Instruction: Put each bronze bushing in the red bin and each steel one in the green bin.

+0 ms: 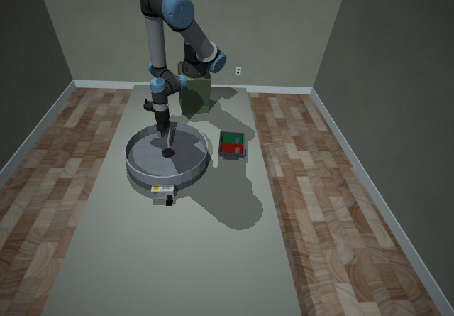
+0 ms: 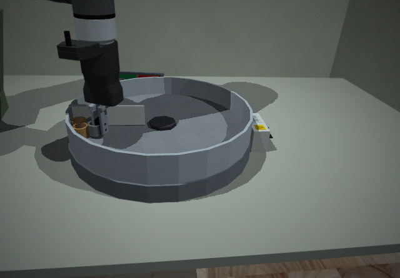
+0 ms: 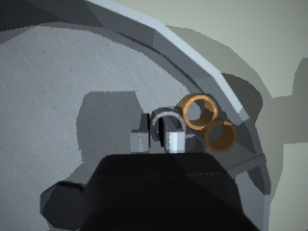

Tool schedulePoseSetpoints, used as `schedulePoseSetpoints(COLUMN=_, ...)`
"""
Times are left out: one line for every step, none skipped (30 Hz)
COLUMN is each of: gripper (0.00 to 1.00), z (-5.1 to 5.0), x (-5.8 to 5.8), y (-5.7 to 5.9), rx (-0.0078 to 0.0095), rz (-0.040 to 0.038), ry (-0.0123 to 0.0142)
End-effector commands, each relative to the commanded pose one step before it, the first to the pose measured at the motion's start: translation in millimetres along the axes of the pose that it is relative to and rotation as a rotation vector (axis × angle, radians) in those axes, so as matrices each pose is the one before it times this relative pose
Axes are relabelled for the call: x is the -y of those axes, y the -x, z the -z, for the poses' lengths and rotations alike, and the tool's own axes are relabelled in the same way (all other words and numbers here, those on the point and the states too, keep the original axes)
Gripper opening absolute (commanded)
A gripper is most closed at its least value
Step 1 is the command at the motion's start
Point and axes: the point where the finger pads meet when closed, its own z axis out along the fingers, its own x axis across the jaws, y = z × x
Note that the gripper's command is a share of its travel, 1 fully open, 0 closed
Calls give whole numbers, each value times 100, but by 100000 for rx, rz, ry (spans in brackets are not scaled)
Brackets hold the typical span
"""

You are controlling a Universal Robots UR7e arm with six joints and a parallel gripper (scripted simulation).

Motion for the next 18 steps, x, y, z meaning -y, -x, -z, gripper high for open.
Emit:
schedulePoseSetpoints(gripper=0, z=88, x=11, y=40, rx=117, rz=13, ry=-43)
schedulePoseSetpoints(gripper=0, z=0, x=0, y=0, rx=0, rz=0, ry=0)
schedulePoseSetpoints(gripper=0, z=62, x=0, y=0, rx=-1, rz=0, ry=0)
schedulePoseSetpoints(gripper=0, z=62, x=0, y=0, rx=-1, rz=0, ry=0)
schedulePoseSetpoints(gripper=0, z=62, x=0, y=0, rx=-1, rz=0, ry=0)
schedulePoseSetpoints(gripper=0, z=62, x=0, y=0, rx=-1, rz=0, ry=0)
schedulePoseSetpoints(gripper=0, z=0, x=0, y=0, rx=0, rz=0, ry=0)
schedulePoseSetpoints(gripper=0, z=0, x=0, y=0, rx=0, rz=0, ry=0)
schedulePoseSetpoints(gripper=0, z=0, x=0, y=0, rx=0, rz=0, ry=0)
schedulePoseSetpoints(gripper=0, z=62, x=0, y=0, rx=-1, rz=0, ry=0)
schedulePoseSetpoints(gripper=0, z=62, x=0, y=0, rx=-1, rz=0, ry=0)
schedulePoseSetpoints(gripper=0, z=62, x=0, y=0, rx=-1, rz=0, ry=0)
schedulePoseSetpoints(gripper=0, z=62, x=0, y=0, rx=-1, rz=0, ry=0)
schedulePoseSetpoints(gripper=0, z=62, x=0, y=0, rx=-1, rz=0, ry=0)
schedulePoseSetpoints(gripper=0, z=0, x=0, y=0, rx=0, rz=0, ry=0)
schedulePoseSetpoints(gripper=0, z=0, x=0, y=0, rx=0, rz=0, ry=0)
schedulePoseSetpoints(gripper=0, z=0, x=0, y=0, rx=0, rz=0, ry=0)
schedulePoseSetpoints(gripper=0, z=0, x=0, y=0, rx=0, rz=0, ry=0)
